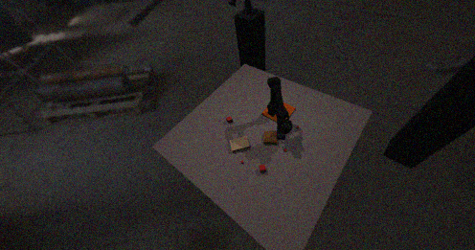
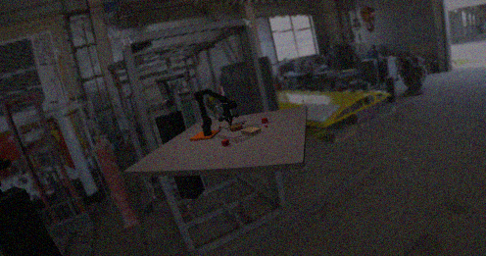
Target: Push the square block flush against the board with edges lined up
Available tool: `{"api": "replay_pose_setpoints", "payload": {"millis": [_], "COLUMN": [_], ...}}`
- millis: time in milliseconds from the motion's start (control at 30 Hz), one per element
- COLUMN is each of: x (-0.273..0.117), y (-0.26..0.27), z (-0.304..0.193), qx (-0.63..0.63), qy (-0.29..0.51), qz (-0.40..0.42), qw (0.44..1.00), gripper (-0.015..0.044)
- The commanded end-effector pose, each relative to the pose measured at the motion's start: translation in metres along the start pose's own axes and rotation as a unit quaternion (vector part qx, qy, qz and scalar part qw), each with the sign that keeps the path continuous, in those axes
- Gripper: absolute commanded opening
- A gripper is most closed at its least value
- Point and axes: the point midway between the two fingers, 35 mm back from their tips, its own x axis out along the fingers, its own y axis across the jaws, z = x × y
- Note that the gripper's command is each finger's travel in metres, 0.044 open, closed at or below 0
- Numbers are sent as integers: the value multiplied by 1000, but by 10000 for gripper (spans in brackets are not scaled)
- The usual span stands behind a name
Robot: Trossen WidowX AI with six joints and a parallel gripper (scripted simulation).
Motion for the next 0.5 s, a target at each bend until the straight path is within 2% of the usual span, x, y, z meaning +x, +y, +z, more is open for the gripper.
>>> {"api": "replay_pose_setpoints", "payload": {"millis": [0,467], "x": [16,16], "y": [5,2], "z": [-1,-18], "qx": [-4,-4], "qy": [3,4], "qz": [4,4], "qw": [1000,1000], "gripper": [0,0]}}
